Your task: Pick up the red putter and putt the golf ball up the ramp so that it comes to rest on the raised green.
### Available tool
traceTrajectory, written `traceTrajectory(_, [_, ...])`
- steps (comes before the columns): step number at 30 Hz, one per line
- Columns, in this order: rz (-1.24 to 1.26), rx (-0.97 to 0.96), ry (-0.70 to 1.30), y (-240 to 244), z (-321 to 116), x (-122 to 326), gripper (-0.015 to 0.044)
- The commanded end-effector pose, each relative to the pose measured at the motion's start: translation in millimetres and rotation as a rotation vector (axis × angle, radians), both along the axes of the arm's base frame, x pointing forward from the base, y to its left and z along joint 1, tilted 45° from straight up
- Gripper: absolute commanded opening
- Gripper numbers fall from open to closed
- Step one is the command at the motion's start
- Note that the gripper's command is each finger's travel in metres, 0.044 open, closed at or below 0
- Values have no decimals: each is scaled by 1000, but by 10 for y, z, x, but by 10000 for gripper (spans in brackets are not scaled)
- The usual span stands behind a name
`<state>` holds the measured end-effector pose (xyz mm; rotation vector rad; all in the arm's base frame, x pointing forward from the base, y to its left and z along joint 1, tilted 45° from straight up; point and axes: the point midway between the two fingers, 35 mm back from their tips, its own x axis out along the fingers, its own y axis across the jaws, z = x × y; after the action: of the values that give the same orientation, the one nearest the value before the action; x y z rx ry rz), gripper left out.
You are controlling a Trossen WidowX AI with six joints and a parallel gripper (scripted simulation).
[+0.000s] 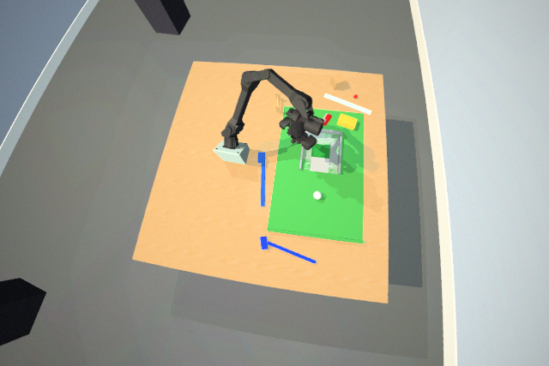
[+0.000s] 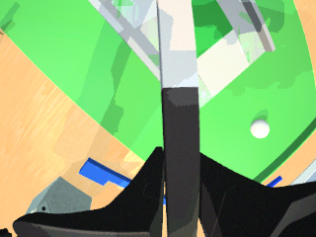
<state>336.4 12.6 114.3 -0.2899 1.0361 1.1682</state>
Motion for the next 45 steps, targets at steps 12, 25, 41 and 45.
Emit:
traceTrajectory(12, [-223, -1, 180, -698, -584, 176, 0])
traceTrajectory(25, [-393, 16, 343, -1266, -1167, 143, 0])
traceTrajectory(41, [-584, 57, 547, -1849, -1952, -139, 0])
traceTrajectory(45, [-629, 71, 597, -1966, -2154, -248, 0])
